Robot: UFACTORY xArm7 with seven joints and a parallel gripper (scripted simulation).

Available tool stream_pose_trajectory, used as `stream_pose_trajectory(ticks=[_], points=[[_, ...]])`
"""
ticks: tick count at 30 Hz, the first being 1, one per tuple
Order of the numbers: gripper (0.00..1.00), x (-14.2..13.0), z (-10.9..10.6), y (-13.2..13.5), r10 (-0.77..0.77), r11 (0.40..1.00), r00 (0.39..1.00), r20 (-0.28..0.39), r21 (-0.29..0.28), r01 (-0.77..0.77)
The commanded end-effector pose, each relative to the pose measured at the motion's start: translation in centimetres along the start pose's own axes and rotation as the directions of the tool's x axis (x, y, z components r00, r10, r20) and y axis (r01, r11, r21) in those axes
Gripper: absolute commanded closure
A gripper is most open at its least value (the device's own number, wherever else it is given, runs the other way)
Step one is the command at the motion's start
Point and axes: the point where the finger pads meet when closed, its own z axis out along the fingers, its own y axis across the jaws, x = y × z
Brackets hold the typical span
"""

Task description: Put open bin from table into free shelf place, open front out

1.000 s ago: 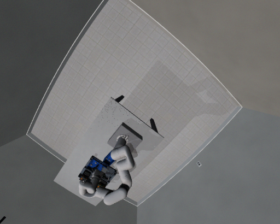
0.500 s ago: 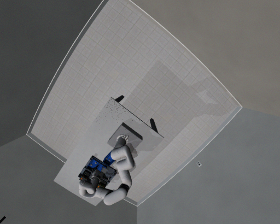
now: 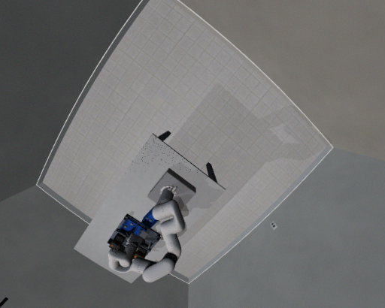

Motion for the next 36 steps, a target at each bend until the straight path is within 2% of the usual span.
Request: stream_pose_trajectory(ticks=[1, 32, 36], points=[[0.00, -0.16, -0.11, 0.06, 0.000, 1.000, 1.000, 0.003, 0.000, 0.000], [0.00, -0.36, -0.11, 0.18, 0.000, 1.000, 1.000, 0.003, 0.000, 0.000], [0.00, -0.49, 0.50, 0.26, 0.000, 1.000, 1.000, 0.003, 0.000, 0.000]])
